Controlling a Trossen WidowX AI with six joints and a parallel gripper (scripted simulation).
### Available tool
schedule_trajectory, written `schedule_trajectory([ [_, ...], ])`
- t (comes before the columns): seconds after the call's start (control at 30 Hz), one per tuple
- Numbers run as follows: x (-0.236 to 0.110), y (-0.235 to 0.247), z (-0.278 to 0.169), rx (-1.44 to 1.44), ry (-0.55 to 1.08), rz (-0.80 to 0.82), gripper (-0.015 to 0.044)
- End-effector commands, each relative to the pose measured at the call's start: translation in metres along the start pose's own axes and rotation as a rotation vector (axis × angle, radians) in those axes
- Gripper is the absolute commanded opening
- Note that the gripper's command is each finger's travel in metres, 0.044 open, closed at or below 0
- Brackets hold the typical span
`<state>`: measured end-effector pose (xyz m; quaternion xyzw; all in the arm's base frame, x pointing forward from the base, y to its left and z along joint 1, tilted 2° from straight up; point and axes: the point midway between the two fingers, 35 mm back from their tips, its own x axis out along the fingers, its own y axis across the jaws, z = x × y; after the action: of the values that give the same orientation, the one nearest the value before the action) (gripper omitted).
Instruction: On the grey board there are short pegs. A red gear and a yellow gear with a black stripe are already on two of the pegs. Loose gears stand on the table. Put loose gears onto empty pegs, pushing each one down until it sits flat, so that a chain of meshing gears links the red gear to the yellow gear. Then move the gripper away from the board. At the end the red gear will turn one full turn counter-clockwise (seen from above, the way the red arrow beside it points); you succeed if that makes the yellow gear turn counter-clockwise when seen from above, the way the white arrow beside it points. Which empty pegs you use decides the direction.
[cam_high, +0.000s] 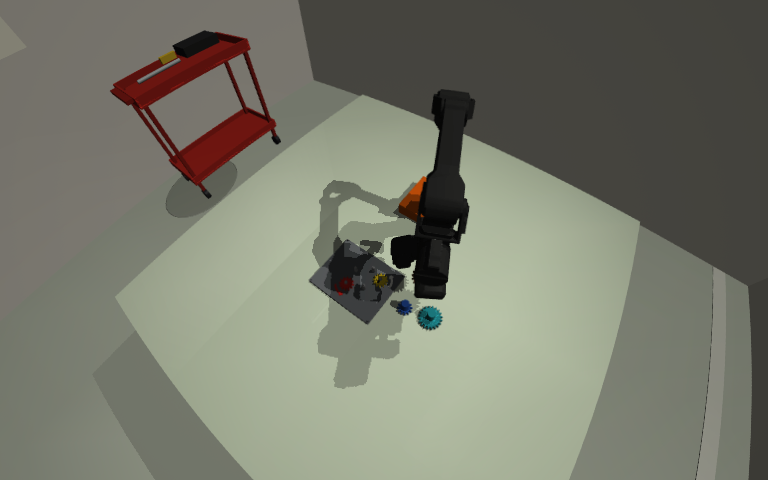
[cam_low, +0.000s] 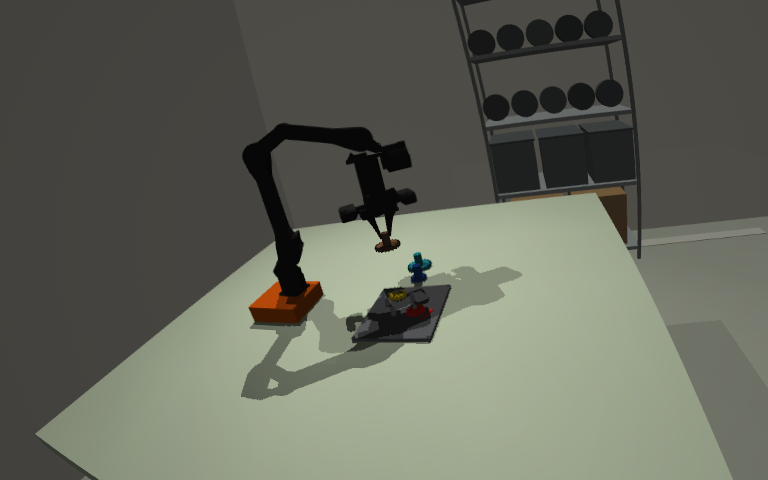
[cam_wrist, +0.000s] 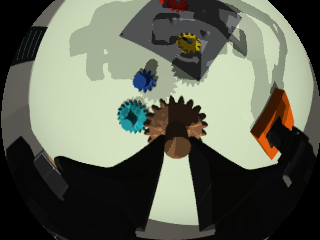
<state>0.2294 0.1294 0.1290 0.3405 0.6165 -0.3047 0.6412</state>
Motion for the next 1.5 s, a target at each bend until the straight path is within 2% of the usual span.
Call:
schedule_trajectory([
  [0.0,-0.009,0.000,0.000,-0.004,-0.001,0.005,0.0000],
  [0.67,-0.052,-0.008,0.001,-0.005,-0.002,0.000,0.0000],
  [1.47,-0.029,0.005,0.042,-0.001,0.000,-0.003,0.0000],
])
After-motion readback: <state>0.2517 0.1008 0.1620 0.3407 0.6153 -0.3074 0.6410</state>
